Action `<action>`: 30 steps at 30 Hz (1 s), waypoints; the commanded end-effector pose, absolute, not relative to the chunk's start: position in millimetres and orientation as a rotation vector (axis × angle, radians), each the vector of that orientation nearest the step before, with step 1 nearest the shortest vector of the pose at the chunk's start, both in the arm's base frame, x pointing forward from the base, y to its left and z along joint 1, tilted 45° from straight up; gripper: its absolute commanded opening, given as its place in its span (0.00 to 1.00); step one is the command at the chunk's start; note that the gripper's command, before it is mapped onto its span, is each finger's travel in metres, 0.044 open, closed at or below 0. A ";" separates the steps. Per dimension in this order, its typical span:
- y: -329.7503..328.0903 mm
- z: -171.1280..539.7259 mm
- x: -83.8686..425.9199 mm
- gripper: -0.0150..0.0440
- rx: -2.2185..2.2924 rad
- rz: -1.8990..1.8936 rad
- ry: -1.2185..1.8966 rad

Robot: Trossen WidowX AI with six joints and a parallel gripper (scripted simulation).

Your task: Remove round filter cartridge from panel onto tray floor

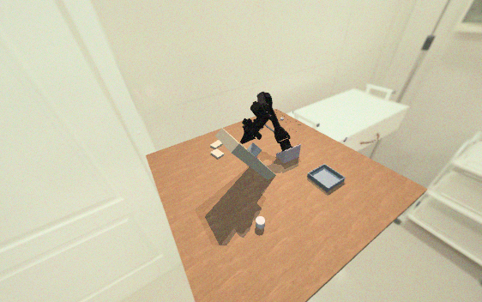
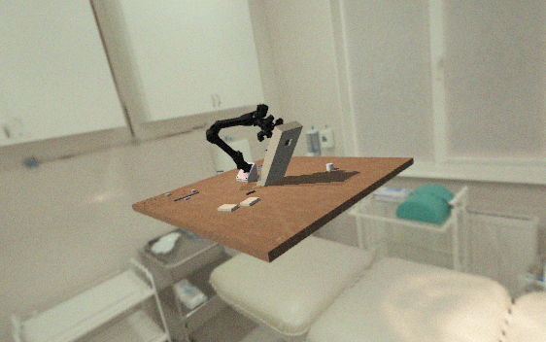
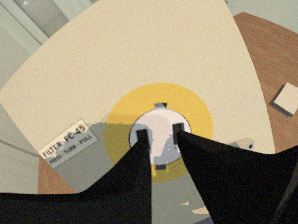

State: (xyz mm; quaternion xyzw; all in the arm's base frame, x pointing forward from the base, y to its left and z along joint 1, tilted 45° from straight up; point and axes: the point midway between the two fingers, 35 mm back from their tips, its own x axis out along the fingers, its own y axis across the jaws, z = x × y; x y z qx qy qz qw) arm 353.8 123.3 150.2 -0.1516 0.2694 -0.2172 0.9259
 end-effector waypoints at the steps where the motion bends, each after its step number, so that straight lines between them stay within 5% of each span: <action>1: 122.6 146.3 352.9 0.42 -0.320 -0.441 0.560; 30: 123.5 148.0 354.4 0.42 -0.320 -0.441 0.560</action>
